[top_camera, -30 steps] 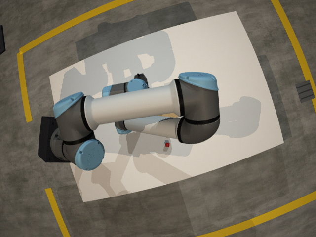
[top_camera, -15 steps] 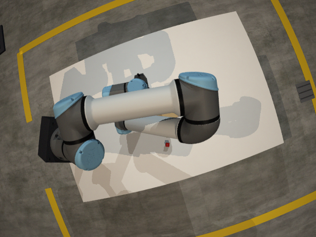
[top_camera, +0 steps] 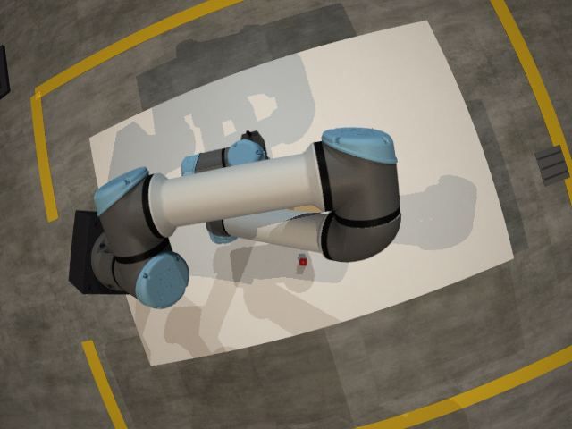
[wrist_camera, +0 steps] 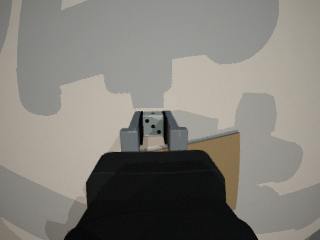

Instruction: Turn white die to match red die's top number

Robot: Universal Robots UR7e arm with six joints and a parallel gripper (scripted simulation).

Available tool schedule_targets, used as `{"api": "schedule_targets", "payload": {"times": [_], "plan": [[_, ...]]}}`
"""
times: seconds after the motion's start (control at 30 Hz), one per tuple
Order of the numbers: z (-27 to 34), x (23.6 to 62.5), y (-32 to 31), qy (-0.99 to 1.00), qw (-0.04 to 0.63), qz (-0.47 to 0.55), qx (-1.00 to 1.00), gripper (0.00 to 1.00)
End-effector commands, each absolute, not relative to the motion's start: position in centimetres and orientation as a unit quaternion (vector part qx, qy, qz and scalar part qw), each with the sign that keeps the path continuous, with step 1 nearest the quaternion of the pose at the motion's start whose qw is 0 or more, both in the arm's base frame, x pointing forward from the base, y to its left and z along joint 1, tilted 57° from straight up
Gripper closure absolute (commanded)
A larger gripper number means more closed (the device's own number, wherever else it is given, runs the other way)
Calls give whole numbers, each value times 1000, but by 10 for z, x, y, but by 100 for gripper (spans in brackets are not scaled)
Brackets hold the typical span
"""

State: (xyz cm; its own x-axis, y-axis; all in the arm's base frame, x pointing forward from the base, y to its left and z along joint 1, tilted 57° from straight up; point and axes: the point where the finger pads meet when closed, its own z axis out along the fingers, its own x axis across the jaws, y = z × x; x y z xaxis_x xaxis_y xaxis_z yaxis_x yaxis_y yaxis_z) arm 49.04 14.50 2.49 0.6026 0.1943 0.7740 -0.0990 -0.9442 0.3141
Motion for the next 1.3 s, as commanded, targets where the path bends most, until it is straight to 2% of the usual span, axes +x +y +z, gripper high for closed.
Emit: {"api": "schedule_targets", "payload": {"times": [0.0,0.27,0.5,0.97,1.27], "plan": [[42,467,153,27,165,445,880,60],[63,436,163,27,165,445,880,60],[68,429,166,27,165,445,880,60],[70,430,164,22,162,446,880,60],[104,443,126,-96,100,460,877,60]]}}
